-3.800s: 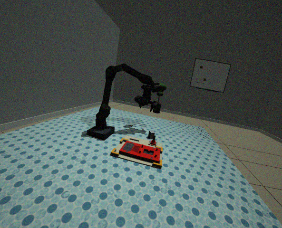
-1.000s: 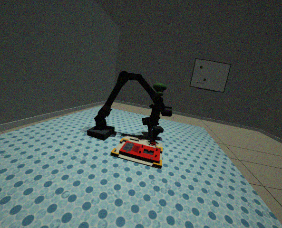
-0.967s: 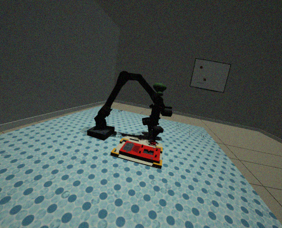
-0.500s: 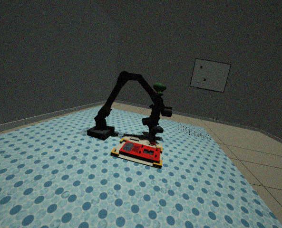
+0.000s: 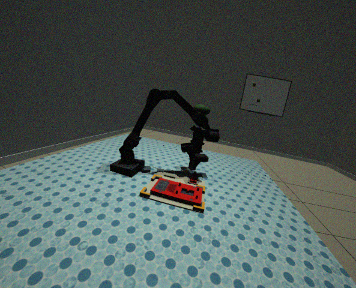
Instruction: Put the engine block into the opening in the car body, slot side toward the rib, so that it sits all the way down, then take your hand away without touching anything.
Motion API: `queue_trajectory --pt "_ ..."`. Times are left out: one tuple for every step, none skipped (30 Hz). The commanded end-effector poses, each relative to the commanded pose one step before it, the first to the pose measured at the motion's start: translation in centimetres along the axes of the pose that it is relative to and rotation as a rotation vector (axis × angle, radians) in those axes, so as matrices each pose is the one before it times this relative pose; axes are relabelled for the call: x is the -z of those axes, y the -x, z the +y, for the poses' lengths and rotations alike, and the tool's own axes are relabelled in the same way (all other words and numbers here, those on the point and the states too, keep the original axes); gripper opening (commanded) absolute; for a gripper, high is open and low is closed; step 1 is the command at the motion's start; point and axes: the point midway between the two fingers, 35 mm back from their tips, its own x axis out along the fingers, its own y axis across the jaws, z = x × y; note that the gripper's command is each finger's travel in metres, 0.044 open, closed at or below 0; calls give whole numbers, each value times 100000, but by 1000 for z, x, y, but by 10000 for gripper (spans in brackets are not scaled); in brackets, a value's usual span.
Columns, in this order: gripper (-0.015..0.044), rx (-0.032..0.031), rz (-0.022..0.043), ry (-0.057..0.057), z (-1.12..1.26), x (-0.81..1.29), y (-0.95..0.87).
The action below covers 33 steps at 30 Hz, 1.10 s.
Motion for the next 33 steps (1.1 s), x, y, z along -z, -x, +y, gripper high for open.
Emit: queue_trajectory --pt "0 -344 324 -484 8 53 1169" --pt "0 0 1 0 -8 5 314" --pt "0 0 1 0 -9 2 315" --pt "0 0 0 0 -9 -2 315" --pt "0 0 0 0 -10 -5 316" --pt "0 0 0 0 -11 -8 316" --pt "0 0 0 0 -12 -12 317" --pt "0 0 -1 0 -12 -15 317" --pt "0 0 -1 0 -13 -18 318" --pt "0 0 -1 0 -14 -22 318" --pt "0 1 -1 0 -15 -25 318" --pt "0 1 -2 0 -15 -29 319" --pt "0 1 -2 0 -16 -32 319" --pt "0 1 -2 0 -17 -35 319" --pt "0 1 -3 0 -17 -39 319" --pt "0 1 -3 0 -18 -42 319" --pt "0 1 -3 0 -19 -46 319" --pt "0 1 -3 0 -20 -49 319" --pt "0 1 -4 0 -20 -52 319" --pt "0 1 -4 0 -21 -56 319" --pt "0 1 -4 0 -22 -59 319" --pt "0 1 -5 0 -23 -63 319" --pt "0 1 -5 0 -23 -66 319" --pt "0 1 -5 0 -24 -70 319" --pt "0 1 -5 0 -25 -73 319" --pt "0 1 -6 0 -26 -76 319" --pt "0 1 -6 0 -26 -80 318" --pt "0 2 -6 0 -27 -83 318" --pt "0 1 -5 0 -23 -72 263" --pt "0 1 -3 0 -14 -44 158" --pt "0 0 -1 0 -5 -15 52" --pt "0 0 1 582 2 12 -112" --pt "0 0 2 1012 3 19 -195"
